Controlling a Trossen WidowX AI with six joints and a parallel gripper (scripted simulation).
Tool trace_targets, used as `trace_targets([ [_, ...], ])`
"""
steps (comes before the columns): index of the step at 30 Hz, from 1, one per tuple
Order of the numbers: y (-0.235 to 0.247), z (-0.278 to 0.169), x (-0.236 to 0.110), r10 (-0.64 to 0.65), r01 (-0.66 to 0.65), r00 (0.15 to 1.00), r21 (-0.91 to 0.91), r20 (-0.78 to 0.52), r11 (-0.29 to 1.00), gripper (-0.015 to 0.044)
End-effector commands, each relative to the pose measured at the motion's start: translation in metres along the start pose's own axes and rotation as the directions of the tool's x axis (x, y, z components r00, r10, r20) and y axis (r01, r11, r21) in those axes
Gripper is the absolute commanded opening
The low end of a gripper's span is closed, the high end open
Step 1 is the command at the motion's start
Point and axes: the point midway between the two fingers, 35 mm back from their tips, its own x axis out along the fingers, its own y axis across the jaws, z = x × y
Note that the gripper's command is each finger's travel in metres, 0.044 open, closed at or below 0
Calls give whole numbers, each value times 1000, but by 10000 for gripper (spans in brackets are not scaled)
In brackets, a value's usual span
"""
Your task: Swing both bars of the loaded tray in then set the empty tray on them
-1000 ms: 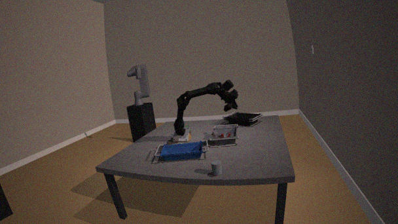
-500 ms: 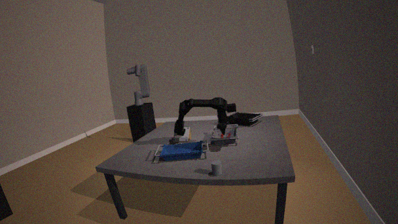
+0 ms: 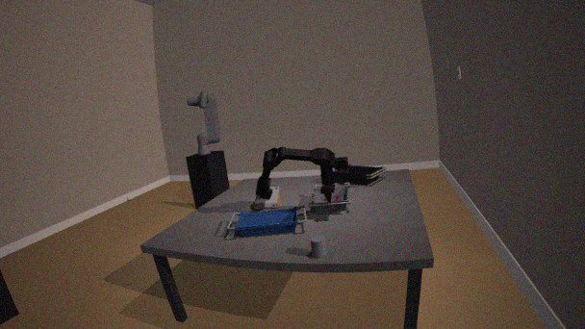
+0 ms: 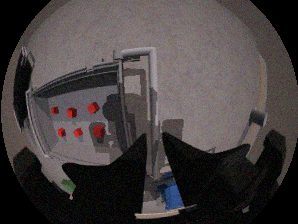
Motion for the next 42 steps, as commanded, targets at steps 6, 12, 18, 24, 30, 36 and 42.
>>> trace_targets([
  [6, -2, -3, 33, -7, 7, 1000, -1, -8, 1000, 90],
  [12, -2, -4, 37, -7, 7, 1000, -1, -8, 1000, 90],
  [18, 10, -4, 16, -5, 5, 1000, -1, -8, 1000, 90],
  [24, 28, -4, 5, -4, 4, 1000, -2, -9, 1000, 90],
  [30, 47, -4, 5, -3, 3, 1000, -2, -9, 1000, 90],
  [36, 67, -4, 16, -3, 3, 1000, -2, -9, 1000, 90],
  [42, 74, -4, 23, -3, 3, 1000, -2, -9, 1000, 90],
])
